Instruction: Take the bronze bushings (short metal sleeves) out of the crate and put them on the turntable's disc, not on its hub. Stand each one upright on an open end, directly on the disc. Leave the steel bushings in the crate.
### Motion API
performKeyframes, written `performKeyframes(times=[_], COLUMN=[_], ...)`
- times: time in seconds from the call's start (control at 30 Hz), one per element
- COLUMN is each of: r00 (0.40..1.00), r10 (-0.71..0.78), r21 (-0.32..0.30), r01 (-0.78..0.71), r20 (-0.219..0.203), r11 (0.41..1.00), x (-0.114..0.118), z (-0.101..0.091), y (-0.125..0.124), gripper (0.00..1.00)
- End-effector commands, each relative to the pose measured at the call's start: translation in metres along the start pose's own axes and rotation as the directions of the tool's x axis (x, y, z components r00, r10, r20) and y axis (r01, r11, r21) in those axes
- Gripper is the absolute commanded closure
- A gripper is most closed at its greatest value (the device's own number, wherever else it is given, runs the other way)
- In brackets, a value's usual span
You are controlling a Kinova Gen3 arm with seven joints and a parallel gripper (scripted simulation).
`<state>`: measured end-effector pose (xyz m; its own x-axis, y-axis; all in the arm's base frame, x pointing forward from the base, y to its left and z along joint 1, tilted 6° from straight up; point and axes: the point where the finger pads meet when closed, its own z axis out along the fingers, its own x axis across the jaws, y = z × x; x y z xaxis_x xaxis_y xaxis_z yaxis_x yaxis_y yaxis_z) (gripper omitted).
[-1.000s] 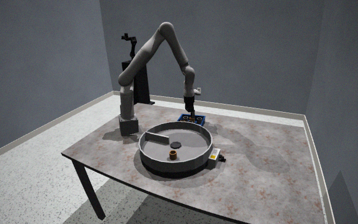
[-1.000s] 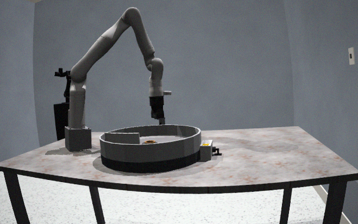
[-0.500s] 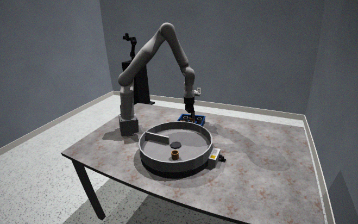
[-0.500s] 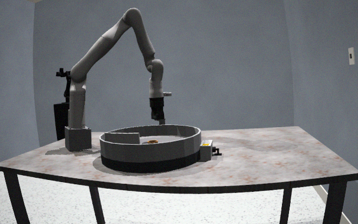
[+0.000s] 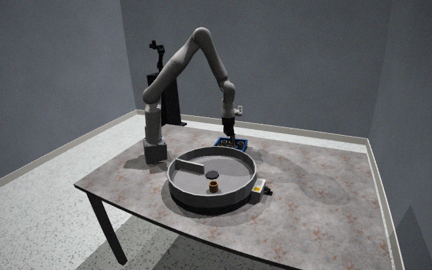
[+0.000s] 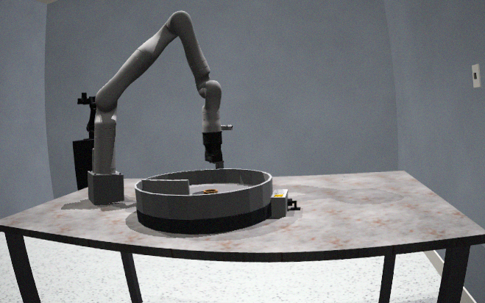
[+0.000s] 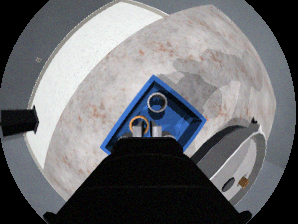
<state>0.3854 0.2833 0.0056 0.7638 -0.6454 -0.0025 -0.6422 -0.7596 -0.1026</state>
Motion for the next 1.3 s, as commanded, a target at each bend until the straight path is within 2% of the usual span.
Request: performKeyframes(times=[0.0, 0.6, 1.27], r00=[1.000, 1.000, 1.000], r10=[0.000, 0.000, 0.000], r21=[0.002, 0.002, 0.002], r01=[0.000, 0.000, 0.000], r20=[-0.001, -0.001, -0.001], r11=[1.000, 1.000, 1.000], x=[0.000, 0.000, 0.000], z=[-0.001, 0.001, 0.023], y=[-0.001, -0.001, -0.001], gripper=[0.64, 0.64, 0.64])
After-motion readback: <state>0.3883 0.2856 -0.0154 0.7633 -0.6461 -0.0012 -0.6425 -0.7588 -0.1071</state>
